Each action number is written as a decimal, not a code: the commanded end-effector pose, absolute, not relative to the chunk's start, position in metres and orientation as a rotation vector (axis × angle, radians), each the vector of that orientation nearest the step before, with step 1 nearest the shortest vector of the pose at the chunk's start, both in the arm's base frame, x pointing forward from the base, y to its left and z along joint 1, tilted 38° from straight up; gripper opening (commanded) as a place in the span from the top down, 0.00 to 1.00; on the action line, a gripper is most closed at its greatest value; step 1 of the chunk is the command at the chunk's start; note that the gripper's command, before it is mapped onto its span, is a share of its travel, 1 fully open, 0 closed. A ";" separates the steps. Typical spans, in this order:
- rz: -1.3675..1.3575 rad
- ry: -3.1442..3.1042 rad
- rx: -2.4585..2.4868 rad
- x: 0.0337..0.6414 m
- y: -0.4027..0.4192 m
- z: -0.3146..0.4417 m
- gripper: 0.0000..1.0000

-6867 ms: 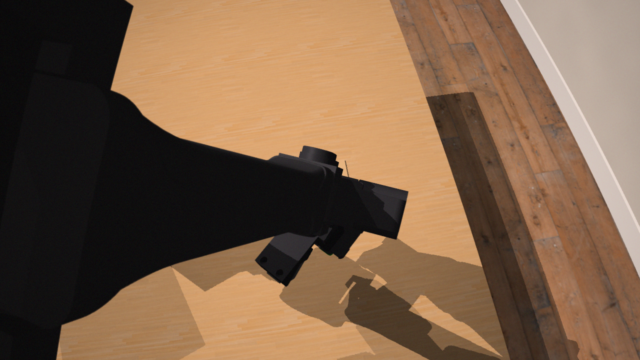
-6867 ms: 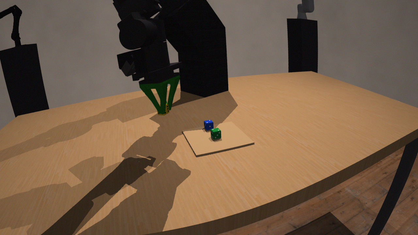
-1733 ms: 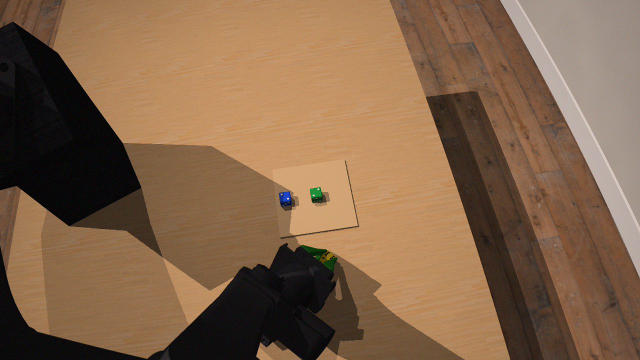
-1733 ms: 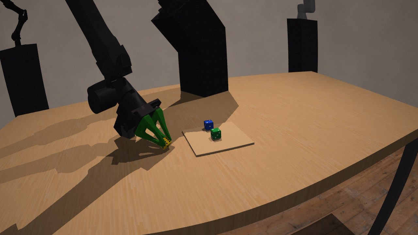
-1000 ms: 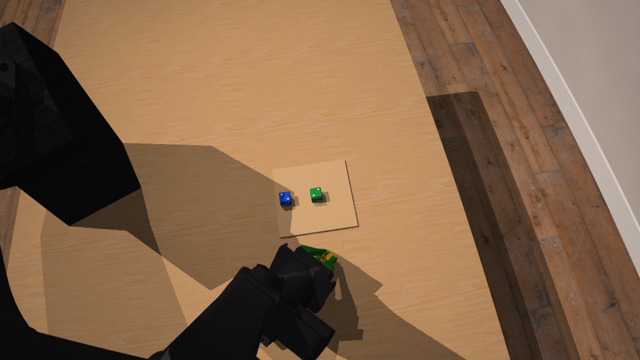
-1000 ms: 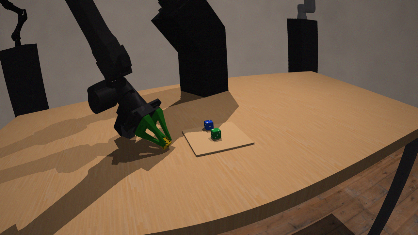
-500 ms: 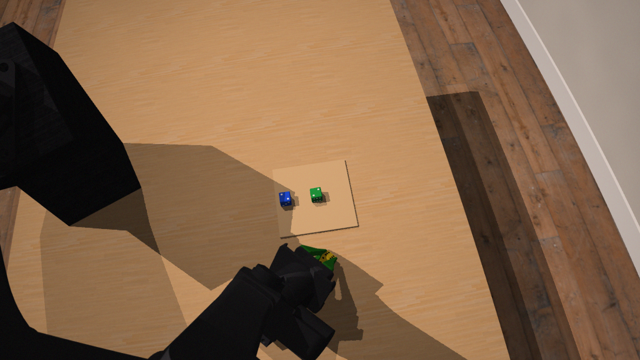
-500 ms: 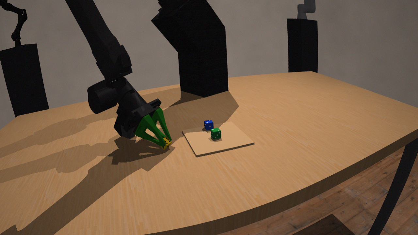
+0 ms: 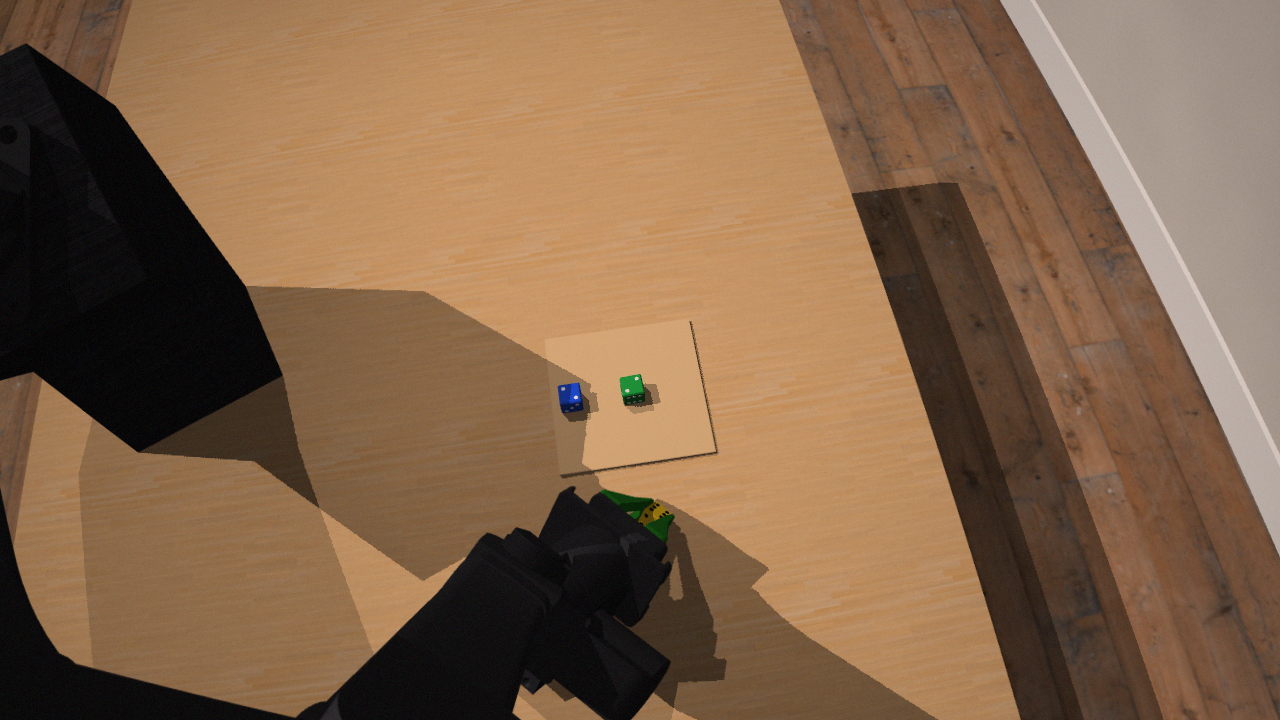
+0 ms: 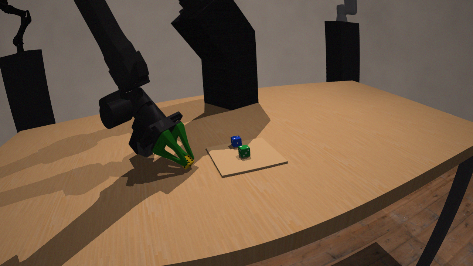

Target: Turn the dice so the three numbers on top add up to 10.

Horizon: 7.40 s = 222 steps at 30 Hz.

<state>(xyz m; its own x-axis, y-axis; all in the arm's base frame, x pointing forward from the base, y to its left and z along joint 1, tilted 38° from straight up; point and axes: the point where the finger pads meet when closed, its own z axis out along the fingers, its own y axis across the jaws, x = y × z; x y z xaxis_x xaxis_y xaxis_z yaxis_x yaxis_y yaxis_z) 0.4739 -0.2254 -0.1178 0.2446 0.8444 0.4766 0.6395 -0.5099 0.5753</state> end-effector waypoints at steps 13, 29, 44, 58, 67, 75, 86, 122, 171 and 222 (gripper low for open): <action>1.129 1.395 2.219 0.479 -0.229 -0.115 0.85; 1.129 1.394 2.222 0.478 -0.230 -0.116 0.85; 1.129 1.393 2.221 0.478 -0.230 -0.116 0.85; 1.129 1.393 2.221 0.478 -0.230 -0.116 0.85; 1.129 1.393 2.221 0.478 -0.230 -0.116 0.85; 1.129 1.393 2.221 0.478 -0.230 -0.116 0.81; 1.128 1.393 2.221 0.478 -0.230 -0.116 0.66; 1.128 1.393 2.221 0.478 -0.230 -0.116 0.66; 1.132 1.397 2.253 0.427 -0.205 -0.051 0.66; 0.062 0.986 2.267 0.441 -0.163 -0.028 0.00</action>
<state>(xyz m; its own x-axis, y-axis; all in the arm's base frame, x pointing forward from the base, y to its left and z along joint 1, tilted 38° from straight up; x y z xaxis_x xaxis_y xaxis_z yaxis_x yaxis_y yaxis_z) 0.4457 -0.1640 -0.0254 0.7072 0.6762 -0.2066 0.6400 -0.4881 0.5934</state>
